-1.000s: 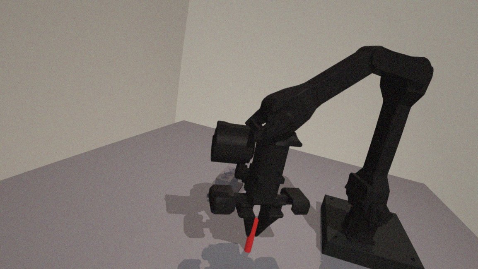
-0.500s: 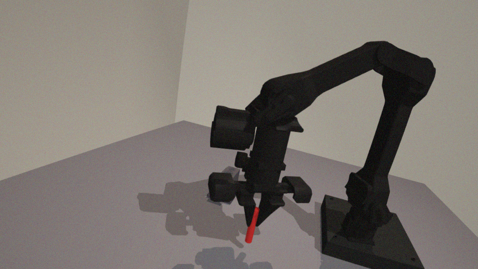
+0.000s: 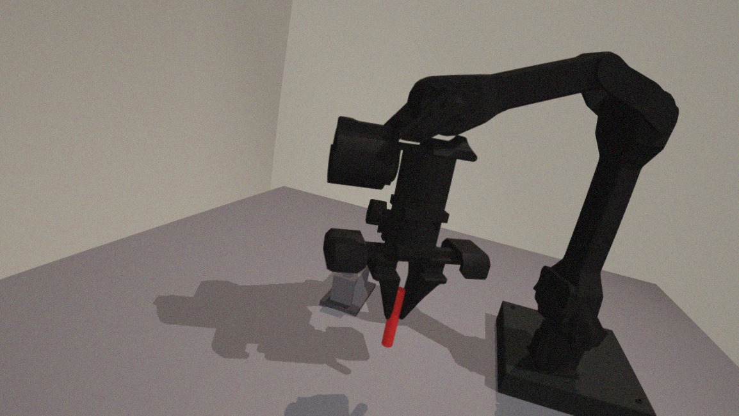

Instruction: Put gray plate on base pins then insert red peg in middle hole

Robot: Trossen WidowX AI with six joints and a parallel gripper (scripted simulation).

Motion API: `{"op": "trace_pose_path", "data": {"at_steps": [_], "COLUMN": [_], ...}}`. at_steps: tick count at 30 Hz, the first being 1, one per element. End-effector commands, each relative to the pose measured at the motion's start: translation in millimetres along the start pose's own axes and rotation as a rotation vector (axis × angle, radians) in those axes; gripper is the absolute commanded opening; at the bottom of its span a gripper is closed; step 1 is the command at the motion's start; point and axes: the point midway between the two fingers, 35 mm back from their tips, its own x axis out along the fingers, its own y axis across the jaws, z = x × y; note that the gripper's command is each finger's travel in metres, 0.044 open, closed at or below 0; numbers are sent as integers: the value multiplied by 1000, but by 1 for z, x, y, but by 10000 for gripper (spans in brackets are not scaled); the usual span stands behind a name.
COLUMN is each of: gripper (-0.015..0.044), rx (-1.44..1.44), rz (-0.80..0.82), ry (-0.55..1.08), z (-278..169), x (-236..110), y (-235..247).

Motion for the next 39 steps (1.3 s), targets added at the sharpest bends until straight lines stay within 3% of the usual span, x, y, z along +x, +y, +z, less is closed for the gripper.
{"op": "trace_pose_path", "data": {"at_steps": [1, 39], "gripper": [0, 0], "rx": [0, -6], "rz": [-3, -1], "ry": [-1, -18], "z": [2, 103], "x": [2, -4], "y": [0, 21]}}
